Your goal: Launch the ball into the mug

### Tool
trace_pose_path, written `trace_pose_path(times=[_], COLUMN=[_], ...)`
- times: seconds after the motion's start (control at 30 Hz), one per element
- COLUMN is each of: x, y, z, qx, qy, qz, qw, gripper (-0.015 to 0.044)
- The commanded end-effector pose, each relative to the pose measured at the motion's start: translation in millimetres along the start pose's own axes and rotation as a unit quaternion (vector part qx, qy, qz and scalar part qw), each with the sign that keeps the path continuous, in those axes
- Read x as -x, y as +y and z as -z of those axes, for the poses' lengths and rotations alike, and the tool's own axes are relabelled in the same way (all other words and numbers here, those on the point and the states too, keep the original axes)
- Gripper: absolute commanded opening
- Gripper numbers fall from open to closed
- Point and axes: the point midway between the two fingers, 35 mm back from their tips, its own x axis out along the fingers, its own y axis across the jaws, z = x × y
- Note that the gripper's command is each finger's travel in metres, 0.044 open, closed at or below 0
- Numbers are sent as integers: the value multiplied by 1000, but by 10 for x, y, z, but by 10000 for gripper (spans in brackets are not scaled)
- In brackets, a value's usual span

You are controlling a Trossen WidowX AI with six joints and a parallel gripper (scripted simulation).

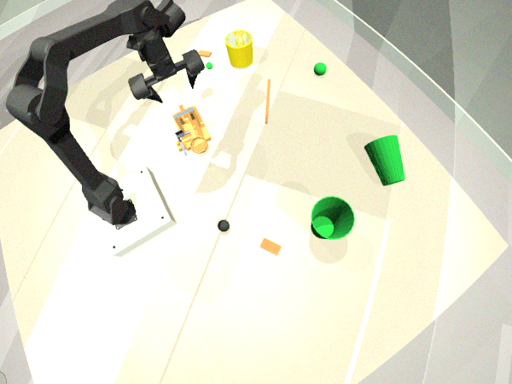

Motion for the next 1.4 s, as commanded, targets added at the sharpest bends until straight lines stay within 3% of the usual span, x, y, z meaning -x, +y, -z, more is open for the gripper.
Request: trace_pose_path(times=[0.0, 0.17, 0.37, 1.37], x=[-63, 58, -412, -809], y=[6, 41, 43, 41], z=[5, 19, 23, 22], qx=[0, 1, 1, 1], qy=[4, 5, 5, 5], qz=[-5, -4, -4, -4], qw=[1000, 1000, 1000, 1000], gripper=[440, 440, 440, 440])
